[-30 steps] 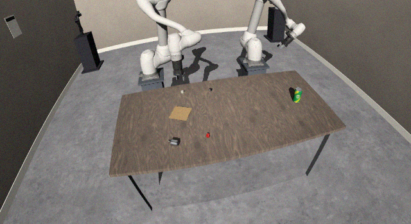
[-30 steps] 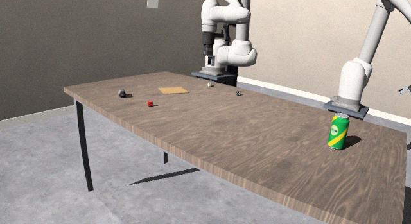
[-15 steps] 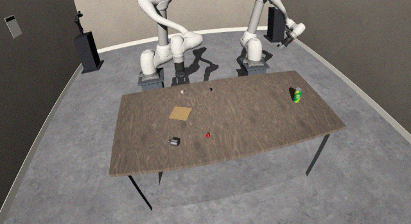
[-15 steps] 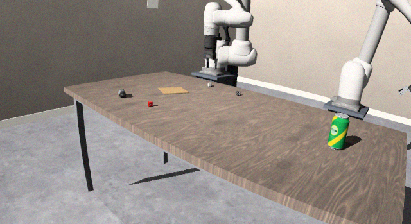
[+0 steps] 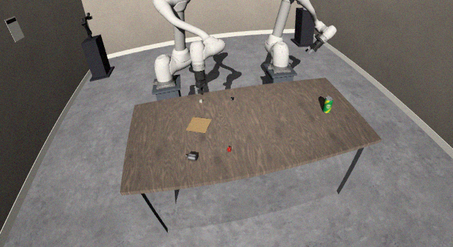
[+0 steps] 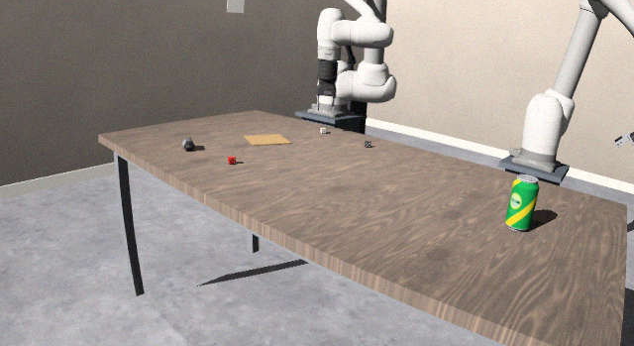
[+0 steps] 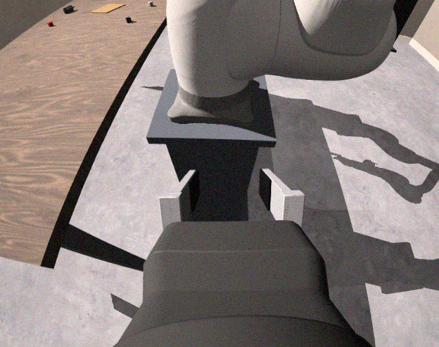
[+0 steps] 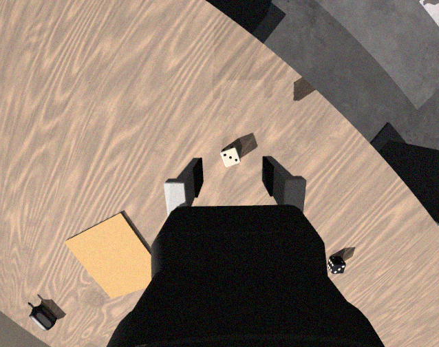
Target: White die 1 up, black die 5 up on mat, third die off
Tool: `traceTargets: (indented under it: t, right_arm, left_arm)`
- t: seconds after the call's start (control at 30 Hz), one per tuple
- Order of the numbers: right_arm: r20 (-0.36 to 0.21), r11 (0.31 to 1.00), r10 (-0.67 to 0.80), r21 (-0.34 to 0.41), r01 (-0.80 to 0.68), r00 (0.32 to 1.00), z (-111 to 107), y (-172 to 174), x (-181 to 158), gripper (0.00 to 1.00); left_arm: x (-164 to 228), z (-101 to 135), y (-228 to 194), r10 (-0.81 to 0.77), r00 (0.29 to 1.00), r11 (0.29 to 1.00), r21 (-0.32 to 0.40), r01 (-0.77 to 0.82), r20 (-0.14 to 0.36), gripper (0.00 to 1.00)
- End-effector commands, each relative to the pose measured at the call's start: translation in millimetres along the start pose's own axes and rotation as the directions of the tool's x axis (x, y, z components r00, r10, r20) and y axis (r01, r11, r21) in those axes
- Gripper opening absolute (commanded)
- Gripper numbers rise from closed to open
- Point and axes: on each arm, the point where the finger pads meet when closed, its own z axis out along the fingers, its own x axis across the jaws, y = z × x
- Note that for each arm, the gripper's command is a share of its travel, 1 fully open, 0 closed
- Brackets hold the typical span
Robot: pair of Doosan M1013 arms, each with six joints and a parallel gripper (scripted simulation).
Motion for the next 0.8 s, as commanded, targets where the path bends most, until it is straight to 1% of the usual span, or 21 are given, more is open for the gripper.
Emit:
traceTargets:
  t: [0.0,0.1,0.23,0.27,0.77]
  right_arm:
    - [-0.01,0.988,-0.156,-0.003,0.156,0.988,4.7,1.7,-0.6,1.0]
    - [-0.01,0.957,-0.29,-0.005,0.29,0.957,9.3,3.5,-1.0,1.0]
    - [-0.01,0.944,-0.329,-0.005,0.329,0.944,10.7,4.2,-1.1,1.0]
    - [-0.01,0.944,-0.329,-0.005,0.329,0.944,10.7,4.2,-1.1,0.7]
    - [-0.01,0.944,-0.329,-0.005,0.329,0.944,10.8,4.2,-1.1,0.7]
  left_arm:
    - [0.1,-0.5,-0.1,0.0,1.0,1.0,-0.001,0.0,0.0,1.0]
    - [0.1,-0.5,-0.1,0.0,1.0,1.0,-0.001,0.0,0.0,1.0]
    - [0.1,-0.5,-0.1,0.0,1.0,1.0,-0.001,0.0,0.0,1.0]
    - [0.1,-0.5,-0.1,0.0,1.0,1.0,-0.001,0.0,0.0,1.0]
    - [0.1,-0.5,-0.1,0.0,1.0,1.0,-0.001,0.0,0.0,1.0]
